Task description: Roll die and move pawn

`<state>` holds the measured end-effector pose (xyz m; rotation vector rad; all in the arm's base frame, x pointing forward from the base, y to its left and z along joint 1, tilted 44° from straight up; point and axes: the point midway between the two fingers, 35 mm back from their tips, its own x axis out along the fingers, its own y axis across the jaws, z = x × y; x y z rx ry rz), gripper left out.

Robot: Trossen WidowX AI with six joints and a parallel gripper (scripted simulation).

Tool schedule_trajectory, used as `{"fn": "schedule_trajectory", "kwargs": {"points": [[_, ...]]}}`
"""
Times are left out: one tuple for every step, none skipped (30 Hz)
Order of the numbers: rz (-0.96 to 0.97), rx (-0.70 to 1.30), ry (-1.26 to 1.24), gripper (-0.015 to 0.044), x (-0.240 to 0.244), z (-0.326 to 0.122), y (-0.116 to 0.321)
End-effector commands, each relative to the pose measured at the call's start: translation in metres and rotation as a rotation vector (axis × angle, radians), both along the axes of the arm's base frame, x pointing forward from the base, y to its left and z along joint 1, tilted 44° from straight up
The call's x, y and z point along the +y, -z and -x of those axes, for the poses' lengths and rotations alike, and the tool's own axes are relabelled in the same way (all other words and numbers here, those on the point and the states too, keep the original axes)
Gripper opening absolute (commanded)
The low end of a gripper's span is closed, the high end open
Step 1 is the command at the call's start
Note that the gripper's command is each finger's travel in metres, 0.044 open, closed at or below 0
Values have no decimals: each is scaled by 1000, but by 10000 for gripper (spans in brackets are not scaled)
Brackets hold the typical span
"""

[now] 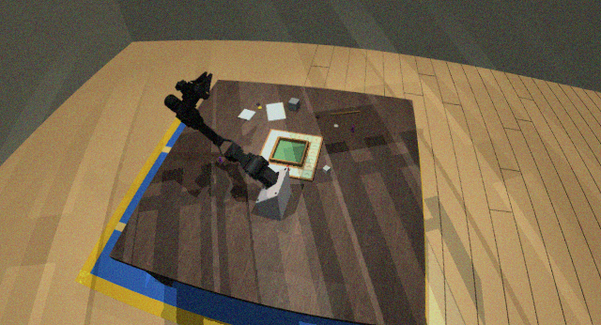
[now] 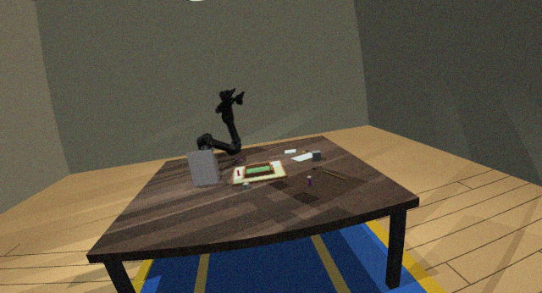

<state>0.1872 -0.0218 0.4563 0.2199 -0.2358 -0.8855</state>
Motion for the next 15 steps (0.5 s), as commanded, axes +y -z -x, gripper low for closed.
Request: {"fn": "schedule_trajectory", "kwargs": {"points": [[-2, -4, -2, 374, -1, 2, -1], [-8, -14, -6, 347, -5, 8, -4], [-19, -32, -13, 321, -12, 18, -9], [-33, -52, -21, 295, -21, 29, -13], [-48, -71, -28, 275, -31, 40, -17], [-64, -88, -35, 275, -41, 50, -20], [-82, -104, -42, 275, -52, 60, -22], [-101, -119, -48, 275, -63, 70, -23], [-121, -133, -54, 275, -75, 79, -23], [-142, -145, -60, 275, -87, 87, -22], [-166, -157, -68, 275, -99, 94, -20], [-190, -167, -76, 275, -112, 101, -17], [-216, -176, -83, 275, -125, 106, -13], [-242, -183, -91, 275, -137, 111, -9], [-270, -188, -99, 275, -150, 115, -3]]}}
